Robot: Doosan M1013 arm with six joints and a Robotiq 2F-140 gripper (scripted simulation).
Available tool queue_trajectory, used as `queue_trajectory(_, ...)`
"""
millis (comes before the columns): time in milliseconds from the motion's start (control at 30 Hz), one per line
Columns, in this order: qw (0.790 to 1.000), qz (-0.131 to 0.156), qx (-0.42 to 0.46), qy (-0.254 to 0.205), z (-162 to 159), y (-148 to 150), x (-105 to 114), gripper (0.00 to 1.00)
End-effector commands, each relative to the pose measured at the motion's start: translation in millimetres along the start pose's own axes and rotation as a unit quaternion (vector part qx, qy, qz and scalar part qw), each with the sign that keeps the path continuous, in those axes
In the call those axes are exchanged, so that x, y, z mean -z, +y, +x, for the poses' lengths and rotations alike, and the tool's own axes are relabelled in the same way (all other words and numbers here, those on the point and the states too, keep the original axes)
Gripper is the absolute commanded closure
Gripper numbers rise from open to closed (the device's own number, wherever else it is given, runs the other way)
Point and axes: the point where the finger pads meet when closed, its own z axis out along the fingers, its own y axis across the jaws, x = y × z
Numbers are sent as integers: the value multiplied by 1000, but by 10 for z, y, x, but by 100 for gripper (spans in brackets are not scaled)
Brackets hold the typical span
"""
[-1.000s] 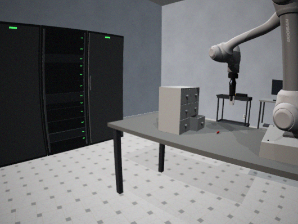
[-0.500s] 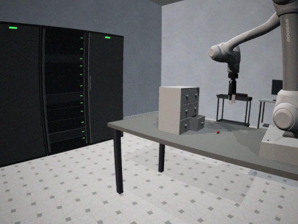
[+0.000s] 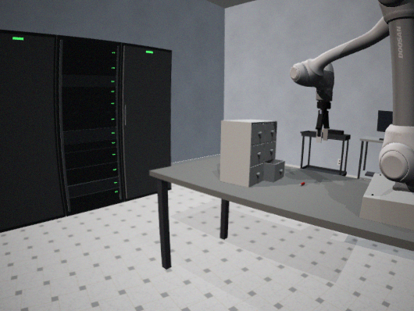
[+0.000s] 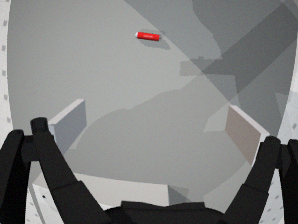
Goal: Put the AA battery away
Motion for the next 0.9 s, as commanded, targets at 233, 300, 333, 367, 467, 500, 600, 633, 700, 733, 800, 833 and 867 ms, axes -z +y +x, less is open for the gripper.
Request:
queue_trajectory(233, 1000, 0, 0, 0, 0, 0, 11, 0)
queue_trajectory(300, 1000, 0, 0, 0, 0, 0, 16, 0)
queue_trajectory(333, 1000, 0, 0, 0, 0, 0, 18, 0)
queue_trajectory(367, 1000, 0, 0, 0, 0, 0, 19, 0)
queue_trajectory(467, 1000, 0, 0, 0, 0, 0, 22, 0)
queue_trajectory(500, 1000, 0, 0, 0, 0, 0, 22, 0)
queue_trajectory(600, 1000, 0, 0, 0, 0, 0, 22, 0)
queue_trajectory(633, 1000, 0, 0, 0, 17, 2, 24, 0)
queue_trajectory(700, 1000, 0, 0, 0, 308, 34, 46, 0)
queue_trajectory(733, 1000, 0, 0, 0, 583, 57, 56, 0)
queue_trajectory(800, 1000, 0, 0, 0, 886, 74, 55, 0)
queue_trajectory(833, 1000, 0, 0, 0, 1160, 83, 44, 0)
queue_trajectory(867, 1000, 0, 0, 0, 1160, 83, 44, 0)
